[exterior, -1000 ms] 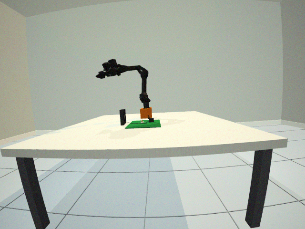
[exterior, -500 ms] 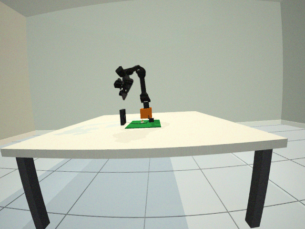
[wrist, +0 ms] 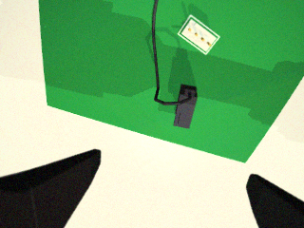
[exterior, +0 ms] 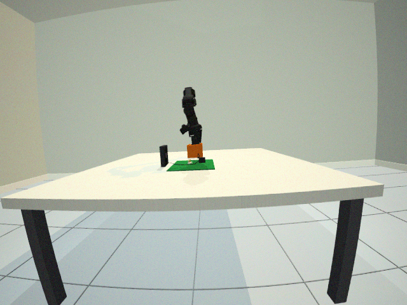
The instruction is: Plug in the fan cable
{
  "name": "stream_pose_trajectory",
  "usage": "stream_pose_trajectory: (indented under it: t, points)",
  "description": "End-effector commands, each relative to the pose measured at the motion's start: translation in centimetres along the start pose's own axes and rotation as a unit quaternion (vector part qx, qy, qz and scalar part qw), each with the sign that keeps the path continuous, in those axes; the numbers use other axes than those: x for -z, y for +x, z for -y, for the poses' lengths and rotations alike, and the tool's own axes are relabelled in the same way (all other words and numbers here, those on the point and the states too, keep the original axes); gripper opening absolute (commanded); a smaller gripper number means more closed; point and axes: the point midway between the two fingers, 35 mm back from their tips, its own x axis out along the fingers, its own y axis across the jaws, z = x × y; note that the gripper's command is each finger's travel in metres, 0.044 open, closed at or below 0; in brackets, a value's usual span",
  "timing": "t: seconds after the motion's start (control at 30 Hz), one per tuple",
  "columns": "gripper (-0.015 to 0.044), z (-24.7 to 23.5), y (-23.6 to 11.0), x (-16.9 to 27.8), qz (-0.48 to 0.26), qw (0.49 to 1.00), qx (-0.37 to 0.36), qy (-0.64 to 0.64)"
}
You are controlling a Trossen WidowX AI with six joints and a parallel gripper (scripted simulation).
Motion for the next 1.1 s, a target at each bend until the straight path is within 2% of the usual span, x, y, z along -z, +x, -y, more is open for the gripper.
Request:
stream_pose_trajectory:
  t: [0.0,0.13,0.33,1.07]
  points:
    - [0.044,0.7,0.3,0.2,0.005,1.0,0.017,0.02]
    - [0.044,0.6,1.1,0.0,0.005,1.0,0.017,0.02]
    - [0.044,1.0,6.3,-1.4,0.005,1.0,0.017,0.02]
    - [0.044,1.0,8.9,-2.0,0.005,1.0,0.017,0.02]
